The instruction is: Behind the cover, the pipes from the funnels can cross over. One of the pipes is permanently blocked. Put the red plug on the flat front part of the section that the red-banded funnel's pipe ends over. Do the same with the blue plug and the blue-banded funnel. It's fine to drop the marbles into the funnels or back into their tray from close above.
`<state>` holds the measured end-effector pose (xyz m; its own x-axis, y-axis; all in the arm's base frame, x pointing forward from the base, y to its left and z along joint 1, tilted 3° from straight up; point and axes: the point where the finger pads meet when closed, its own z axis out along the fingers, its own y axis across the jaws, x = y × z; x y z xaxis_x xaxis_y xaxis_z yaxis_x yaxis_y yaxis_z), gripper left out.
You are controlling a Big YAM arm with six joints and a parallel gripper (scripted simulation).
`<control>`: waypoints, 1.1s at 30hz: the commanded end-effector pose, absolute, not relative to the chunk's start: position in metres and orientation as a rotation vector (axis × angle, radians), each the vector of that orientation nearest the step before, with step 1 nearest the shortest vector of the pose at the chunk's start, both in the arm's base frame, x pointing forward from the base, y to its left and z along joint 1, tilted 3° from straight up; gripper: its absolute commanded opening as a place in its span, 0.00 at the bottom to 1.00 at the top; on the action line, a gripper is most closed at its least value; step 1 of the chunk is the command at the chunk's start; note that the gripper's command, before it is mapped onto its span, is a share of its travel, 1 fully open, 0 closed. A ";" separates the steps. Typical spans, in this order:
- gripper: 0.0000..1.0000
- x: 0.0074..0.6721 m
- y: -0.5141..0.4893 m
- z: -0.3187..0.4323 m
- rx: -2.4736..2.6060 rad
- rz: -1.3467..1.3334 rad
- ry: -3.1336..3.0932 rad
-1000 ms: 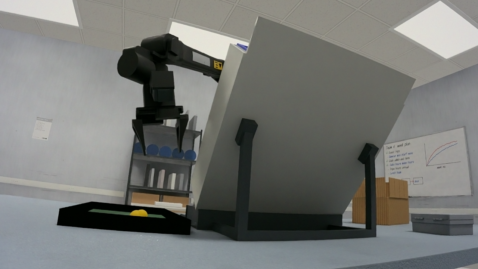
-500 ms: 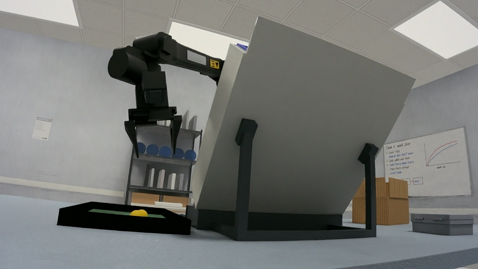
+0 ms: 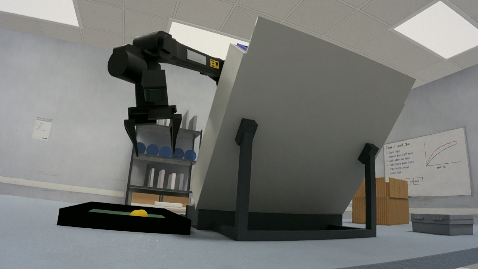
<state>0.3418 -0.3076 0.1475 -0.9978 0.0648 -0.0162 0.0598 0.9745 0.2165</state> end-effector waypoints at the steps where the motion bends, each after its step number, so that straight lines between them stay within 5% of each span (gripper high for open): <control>1: 0.80 0.353 -0.323 0.161 0.082 0.287 3.073; 33: 0.80 0.353 -0.324 0.161 0.075 0.275 3.069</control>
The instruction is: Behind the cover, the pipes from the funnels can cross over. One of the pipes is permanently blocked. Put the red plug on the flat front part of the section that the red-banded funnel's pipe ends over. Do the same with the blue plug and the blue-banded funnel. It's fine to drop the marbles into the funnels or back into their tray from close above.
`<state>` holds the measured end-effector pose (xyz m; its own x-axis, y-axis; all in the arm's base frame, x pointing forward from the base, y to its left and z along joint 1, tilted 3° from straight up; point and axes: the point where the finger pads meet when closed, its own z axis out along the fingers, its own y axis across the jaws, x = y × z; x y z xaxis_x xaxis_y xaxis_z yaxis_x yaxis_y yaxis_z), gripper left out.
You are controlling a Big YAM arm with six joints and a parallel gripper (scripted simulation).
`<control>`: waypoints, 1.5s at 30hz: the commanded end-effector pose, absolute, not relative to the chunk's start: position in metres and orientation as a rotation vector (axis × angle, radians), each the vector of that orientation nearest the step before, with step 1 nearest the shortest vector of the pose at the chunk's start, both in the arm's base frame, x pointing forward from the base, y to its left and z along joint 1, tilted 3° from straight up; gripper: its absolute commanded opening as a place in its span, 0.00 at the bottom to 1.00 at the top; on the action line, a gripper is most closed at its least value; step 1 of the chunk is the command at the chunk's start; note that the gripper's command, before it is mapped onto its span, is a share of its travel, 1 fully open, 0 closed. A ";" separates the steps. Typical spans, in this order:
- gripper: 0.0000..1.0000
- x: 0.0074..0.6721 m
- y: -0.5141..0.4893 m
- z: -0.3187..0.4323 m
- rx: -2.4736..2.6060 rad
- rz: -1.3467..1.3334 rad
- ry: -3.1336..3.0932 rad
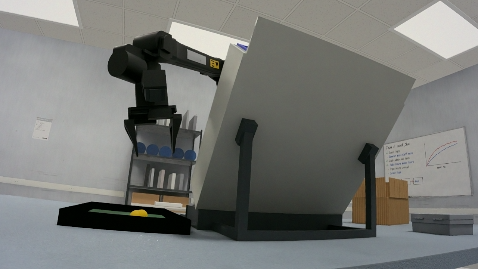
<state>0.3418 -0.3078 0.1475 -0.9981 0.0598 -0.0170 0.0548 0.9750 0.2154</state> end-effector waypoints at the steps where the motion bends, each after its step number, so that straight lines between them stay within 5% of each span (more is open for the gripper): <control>1: 0.80 0.353 -0.324 0.161 0.075 0.275 3.069; 45: 0.80 0.361 -0.335 0.160 0.082 0.295 3.076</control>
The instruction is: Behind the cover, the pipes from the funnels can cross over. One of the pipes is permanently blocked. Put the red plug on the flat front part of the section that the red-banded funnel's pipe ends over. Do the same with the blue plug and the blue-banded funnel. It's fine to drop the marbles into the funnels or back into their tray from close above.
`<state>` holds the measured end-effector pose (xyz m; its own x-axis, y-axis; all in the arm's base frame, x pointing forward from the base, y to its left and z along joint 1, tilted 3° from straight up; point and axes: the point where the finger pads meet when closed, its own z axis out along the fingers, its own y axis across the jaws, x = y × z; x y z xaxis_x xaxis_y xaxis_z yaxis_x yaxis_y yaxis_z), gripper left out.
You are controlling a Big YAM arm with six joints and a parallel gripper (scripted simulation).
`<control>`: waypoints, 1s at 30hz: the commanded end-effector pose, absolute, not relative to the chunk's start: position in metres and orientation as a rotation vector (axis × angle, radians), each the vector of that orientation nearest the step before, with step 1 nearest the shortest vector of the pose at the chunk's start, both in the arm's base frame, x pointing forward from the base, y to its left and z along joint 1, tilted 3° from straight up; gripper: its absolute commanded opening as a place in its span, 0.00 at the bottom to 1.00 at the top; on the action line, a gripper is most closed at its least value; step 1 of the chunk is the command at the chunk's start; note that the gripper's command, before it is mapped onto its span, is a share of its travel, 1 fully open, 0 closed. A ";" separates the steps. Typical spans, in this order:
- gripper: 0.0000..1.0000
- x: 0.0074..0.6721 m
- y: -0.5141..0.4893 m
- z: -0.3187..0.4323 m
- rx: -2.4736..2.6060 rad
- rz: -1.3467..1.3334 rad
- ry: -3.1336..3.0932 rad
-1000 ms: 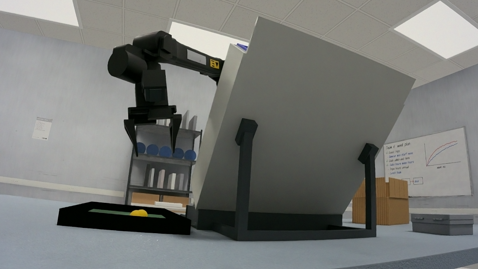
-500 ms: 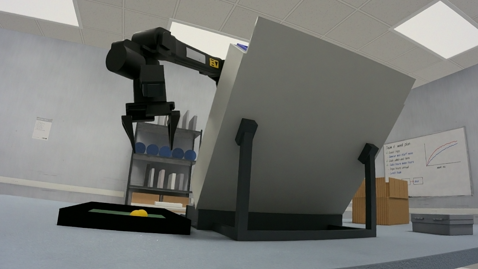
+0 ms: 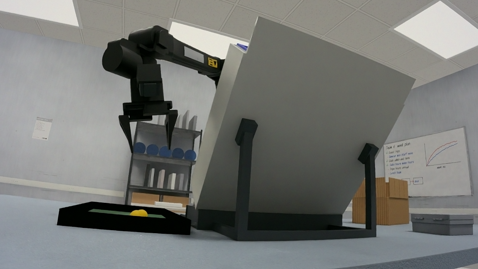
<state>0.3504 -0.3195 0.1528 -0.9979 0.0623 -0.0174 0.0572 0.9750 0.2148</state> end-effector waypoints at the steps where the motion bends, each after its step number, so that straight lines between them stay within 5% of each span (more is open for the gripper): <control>1: 0.80 0.361 -0.334 0.152 0.082 0.293 3.075; 14: 0.80 0.360 -0.328 0.054 0.076 0.274 3.068; 30: 0.80 0.359 -0.328 0.054 0.075 0.271 3.068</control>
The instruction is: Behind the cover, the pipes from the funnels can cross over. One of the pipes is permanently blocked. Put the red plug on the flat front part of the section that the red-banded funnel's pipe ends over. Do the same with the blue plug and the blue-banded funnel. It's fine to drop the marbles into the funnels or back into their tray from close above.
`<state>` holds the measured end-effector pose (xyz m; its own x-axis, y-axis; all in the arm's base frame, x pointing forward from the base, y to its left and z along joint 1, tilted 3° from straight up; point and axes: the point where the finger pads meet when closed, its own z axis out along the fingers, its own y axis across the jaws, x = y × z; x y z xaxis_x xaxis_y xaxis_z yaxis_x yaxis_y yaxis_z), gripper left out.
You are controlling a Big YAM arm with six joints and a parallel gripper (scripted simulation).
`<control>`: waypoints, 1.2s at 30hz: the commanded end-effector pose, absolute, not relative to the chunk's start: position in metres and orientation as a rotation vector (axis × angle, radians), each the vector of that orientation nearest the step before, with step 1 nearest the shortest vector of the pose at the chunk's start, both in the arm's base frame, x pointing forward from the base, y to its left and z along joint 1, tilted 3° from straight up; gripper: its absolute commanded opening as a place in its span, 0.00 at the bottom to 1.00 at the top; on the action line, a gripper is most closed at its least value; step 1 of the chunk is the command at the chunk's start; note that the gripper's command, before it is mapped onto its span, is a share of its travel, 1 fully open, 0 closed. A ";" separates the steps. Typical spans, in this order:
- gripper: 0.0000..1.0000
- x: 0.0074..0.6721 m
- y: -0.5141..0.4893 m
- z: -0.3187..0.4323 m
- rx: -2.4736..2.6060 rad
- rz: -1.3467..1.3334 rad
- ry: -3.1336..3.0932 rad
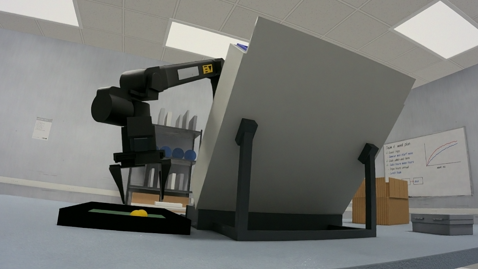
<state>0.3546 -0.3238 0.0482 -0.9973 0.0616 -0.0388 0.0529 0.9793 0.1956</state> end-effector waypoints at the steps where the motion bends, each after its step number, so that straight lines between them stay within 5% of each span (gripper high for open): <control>1: 0.80 0.359 -0.328 0.054 0.075 0.271 3.068; 36: 0.80 0.358 -0.324 0.015 0.077 0.272 3.069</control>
